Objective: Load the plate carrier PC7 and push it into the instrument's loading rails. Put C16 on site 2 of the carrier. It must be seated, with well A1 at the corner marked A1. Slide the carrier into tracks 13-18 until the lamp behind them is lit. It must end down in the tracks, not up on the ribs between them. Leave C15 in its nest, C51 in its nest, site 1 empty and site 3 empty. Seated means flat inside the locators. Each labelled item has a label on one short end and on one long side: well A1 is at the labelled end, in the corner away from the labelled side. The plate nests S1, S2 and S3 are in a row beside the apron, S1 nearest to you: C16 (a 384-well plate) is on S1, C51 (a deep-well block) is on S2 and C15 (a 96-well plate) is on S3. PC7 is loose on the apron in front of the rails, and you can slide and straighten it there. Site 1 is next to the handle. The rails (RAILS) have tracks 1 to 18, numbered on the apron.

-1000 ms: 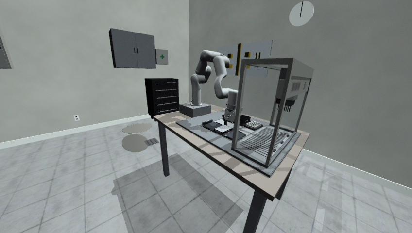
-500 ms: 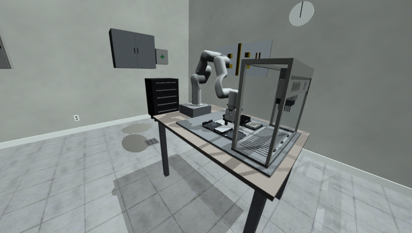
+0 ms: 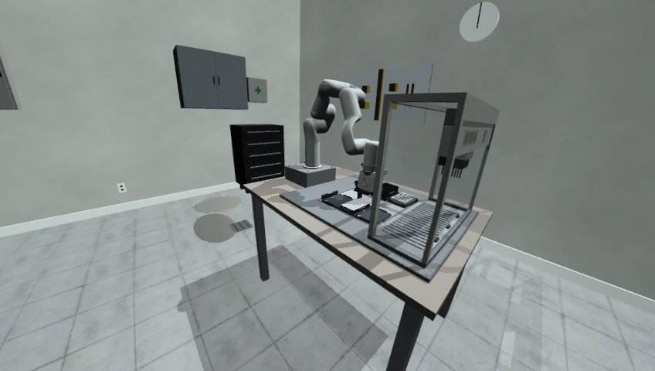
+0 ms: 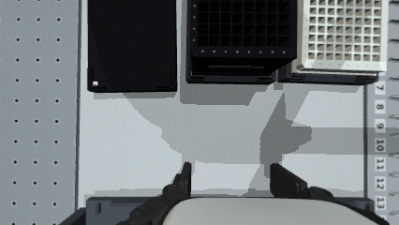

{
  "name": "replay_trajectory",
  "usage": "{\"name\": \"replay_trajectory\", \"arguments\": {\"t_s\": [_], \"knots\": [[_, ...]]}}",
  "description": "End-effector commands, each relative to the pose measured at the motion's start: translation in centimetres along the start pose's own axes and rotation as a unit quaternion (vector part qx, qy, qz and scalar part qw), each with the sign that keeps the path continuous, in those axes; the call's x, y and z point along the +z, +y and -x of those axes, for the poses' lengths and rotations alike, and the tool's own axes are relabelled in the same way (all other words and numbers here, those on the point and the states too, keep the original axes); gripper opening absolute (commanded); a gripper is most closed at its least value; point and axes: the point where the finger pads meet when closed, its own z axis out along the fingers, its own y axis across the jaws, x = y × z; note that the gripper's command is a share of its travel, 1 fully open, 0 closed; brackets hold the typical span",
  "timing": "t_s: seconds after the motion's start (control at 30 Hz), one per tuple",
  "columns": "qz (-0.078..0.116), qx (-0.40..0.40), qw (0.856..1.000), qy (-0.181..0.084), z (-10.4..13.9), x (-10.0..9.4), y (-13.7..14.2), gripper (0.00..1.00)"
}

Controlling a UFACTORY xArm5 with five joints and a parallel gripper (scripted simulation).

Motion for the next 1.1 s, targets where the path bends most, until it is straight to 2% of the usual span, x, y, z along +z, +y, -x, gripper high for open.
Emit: {"name": "replay_trajectory", "arguments": {"t_s": [0.0, 1.07], "knots": [[0.002, 0.0, 1.0, 0.0, 0.0, -0.7, 0.1, 1.0], [0.002, 0.0, 1.0, 0.0, 0.0, -5.4, 0.1, 1.0]]}}
